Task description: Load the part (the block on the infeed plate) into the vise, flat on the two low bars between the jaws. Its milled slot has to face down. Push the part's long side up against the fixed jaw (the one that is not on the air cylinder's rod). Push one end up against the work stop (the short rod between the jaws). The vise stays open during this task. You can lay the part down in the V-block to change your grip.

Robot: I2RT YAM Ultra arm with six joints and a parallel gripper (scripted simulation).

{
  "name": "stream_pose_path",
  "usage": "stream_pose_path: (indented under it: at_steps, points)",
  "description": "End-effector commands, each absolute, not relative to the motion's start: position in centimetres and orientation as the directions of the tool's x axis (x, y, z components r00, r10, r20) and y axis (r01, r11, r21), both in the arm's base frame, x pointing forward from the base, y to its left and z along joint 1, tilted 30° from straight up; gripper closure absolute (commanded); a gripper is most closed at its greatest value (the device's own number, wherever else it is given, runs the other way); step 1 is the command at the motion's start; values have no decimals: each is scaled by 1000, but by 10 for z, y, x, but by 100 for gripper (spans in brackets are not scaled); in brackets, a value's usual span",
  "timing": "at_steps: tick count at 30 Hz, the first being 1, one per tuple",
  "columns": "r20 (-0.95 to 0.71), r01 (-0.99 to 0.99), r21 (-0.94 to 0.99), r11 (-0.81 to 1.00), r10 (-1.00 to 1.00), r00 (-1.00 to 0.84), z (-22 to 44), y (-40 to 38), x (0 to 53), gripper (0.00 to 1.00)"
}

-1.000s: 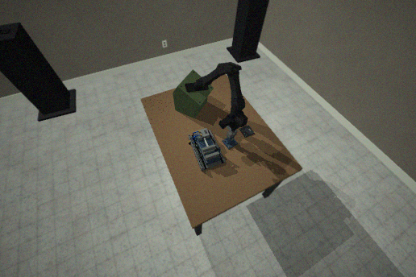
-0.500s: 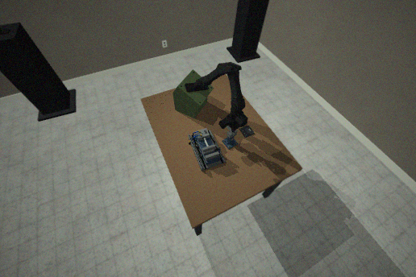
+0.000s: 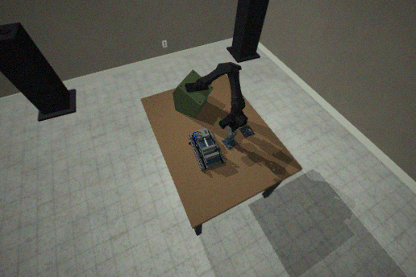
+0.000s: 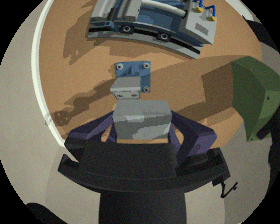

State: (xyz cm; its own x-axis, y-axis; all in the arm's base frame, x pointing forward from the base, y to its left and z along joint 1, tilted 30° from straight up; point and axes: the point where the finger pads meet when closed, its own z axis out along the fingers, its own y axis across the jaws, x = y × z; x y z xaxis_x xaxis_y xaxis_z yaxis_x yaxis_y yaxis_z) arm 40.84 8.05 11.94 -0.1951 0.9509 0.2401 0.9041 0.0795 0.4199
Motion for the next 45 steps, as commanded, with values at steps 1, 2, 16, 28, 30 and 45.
stream_pose_path:
  at_steps: [1, 2, 16, 28, 30, 45]
  points:
    - [224, 883, 463, 71, 955, -194, 142, 76, 409, 100]
    - [223, 882, 467, 70, 955, -194, 144, 76, 410, 100]
    - [218, 878, 474, 71, 956, -196, 156, 70, 407, 100]
    - [225, 878, 474, 72, 954, -199, 171, 66, 399, 100]
    - [225, 878, 474, 72, 954, -199, 174, 65, 397, 100]
    - [223, 878, 474, 72, 954, -199, 189, 60, 390, 100]
